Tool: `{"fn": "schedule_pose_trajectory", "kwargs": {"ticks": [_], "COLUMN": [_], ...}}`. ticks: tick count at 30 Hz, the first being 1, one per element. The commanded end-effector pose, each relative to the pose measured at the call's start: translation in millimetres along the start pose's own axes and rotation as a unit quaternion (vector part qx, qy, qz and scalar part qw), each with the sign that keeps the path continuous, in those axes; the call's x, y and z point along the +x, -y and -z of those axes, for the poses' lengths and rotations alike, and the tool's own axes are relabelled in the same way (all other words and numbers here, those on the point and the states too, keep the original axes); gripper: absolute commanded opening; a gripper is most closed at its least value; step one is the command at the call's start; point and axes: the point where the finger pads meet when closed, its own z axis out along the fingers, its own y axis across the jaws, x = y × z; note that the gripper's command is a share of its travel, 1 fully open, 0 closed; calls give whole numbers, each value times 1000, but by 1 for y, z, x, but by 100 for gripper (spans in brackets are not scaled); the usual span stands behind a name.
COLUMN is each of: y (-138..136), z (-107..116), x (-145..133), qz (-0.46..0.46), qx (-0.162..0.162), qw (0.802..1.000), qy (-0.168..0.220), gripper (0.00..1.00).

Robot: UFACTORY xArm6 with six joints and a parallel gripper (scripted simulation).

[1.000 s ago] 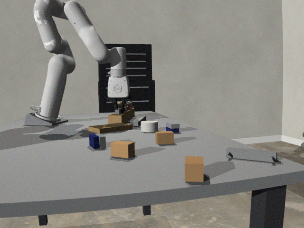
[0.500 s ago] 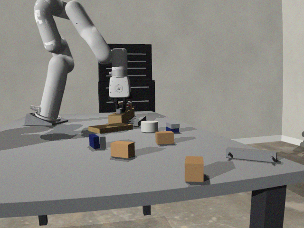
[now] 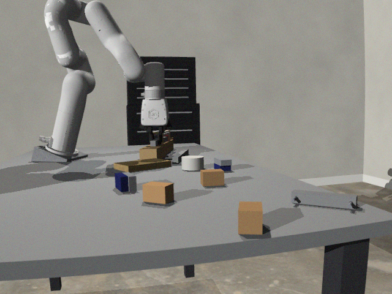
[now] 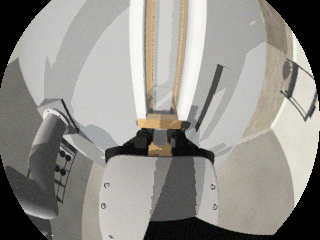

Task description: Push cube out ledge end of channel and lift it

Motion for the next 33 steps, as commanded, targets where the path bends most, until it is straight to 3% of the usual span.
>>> {"fn": "schedule_pose_trajectory", "kwargs": {"ticks": [1, 8, 9, 33], "y": [-1, -1, -1, -1], "z": [1, 1, 1, 1], "x": [0, 0, 0, 0], "qz": [0, 0, 0, 0], "qx": [-2, -2, -2, -2], "qw": [1000, 1000, 1000, 1000], "qy": [0, 0, 0, 0], "gripper": [0, 0, 38, 38]}}
